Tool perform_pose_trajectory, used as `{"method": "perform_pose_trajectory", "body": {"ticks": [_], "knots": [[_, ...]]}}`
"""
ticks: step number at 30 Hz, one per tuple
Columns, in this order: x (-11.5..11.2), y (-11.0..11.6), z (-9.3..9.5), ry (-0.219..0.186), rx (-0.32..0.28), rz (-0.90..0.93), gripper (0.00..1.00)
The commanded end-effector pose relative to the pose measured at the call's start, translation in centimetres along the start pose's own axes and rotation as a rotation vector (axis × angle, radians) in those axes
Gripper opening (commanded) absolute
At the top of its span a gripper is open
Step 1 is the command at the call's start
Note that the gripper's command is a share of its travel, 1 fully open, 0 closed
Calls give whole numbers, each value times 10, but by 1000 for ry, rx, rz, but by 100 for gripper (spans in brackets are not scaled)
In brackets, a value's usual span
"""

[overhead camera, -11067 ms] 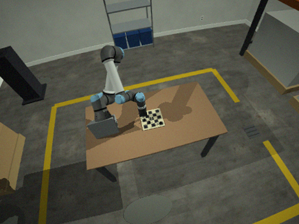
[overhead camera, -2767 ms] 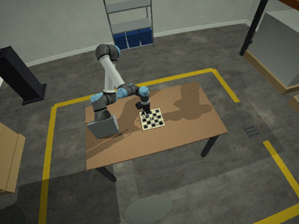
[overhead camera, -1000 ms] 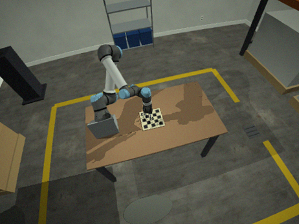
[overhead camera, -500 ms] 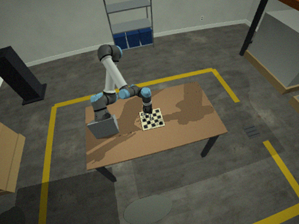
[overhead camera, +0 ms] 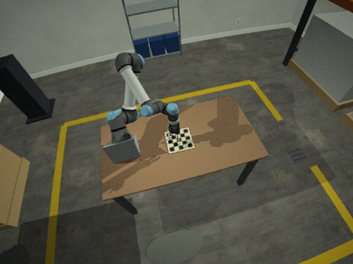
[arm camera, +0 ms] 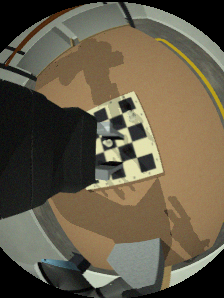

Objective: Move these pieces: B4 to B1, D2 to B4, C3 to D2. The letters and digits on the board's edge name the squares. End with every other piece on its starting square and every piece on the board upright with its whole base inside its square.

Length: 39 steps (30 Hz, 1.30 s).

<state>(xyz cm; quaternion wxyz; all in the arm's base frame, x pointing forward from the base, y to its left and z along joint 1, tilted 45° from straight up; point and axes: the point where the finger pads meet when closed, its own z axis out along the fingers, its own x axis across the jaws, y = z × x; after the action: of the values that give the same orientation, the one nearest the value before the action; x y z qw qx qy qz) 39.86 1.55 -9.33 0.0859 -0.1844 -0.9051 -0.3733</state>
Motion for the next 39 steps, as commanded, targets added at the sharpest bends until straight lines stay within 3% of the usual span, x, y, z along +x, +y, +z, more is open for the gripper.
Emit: {"method": "perform_pose_trajectory", "body": {"ticks": [1,15,39], "knots": [[0,0,0,-1,0,0,73],[0,0,6,-1,0,-1,73],[0,-1,38,-1,0,-1,73]]}}
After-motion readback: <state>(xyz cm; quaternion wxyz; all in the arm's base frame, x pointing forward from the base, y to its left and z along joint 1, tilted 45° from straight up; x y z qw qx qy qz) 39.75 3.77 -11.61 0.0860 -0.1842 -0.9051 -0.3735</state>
